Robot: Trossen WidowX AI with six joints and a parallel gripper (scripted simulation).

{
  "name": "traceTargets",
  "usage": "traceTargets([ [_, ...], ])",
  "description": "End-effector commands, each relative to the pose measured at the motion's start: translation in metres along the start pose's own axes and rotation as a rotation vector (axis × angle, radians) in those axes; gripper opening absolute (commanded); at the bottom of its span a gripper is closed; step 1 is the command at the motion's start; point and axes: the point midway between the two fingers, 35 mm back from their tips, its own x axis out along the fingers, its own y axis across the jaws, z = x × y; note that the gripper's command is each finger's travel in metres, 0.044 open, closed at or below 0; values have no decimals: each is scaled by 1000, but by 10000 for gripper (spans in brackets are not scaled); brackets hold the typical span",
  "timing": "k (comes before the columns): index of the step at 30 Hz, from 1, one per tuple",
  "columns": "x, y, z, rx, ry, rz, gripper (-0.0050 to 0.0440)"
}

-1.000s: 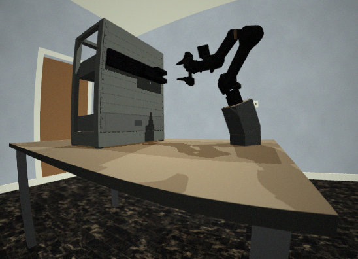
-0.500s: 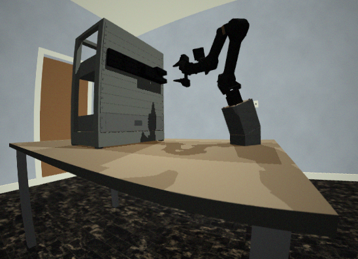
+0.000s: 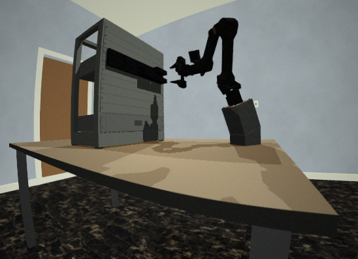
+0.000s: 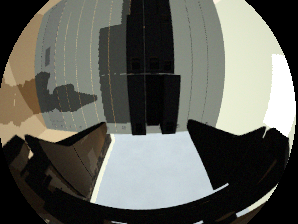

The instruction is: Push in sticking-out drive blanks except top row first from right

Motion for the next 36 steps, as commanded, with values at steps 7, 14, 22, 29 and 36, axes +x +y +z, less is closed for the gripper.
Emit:
traceTargets([
  [7,13,-9,-3,-14,-5,-21,440],
  [14,14,-9,-3,-14,-5,-21,440],
  [22,14,-9,-3,-14,-5,-21,440],
  [29,14,-9,-3,-14,-5,-21,440],
  [36,14,-9,-3,-14,-5,-21,440],
])
